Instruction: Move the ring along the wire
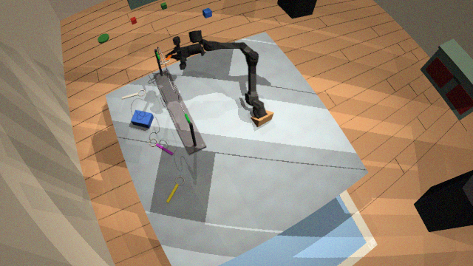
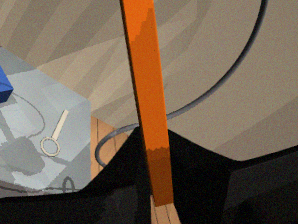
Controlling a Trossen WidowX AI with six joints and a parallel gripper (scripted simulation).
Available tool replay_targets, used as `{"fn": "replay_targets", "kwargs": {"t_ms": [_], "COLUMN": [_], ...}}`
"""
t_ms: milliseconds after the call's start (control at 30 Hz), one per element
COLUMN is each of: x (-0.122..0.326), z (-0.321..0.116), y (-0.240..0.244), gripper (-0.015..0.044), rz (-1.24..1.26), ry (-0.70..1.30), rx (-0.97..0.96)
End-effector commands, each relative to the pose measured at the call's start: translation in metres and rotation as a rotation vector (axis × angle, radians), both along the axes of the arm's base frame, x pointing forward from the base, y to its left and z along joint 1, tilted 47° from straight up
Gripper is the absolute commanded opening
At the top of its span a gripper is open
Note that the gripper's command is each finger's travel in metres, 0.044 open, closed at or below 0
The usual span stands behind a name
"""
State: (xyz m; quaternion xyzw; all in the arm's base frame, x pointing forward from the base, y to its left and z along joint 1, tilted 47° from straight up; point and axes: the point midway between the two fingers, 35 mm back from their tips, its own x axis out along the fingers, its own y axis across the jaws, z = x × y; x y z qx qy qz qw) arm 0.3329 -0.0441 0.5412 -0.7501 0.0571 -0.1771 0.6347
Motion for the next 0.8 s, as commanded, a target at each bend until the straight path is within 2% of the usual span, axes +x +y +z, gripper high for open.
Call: {"fn": "replay_targets", "kwargs": {"t_ms": [0,767], "x": [0.001,-0.01], "z": [0.0,0.007], "y": [0.001,0.008], "gripper": [-0.015,-0.015], "rz": [0.0,-0.1], "ry": [0.0,-0.053], "rx": [-0.052,-0.327]}}
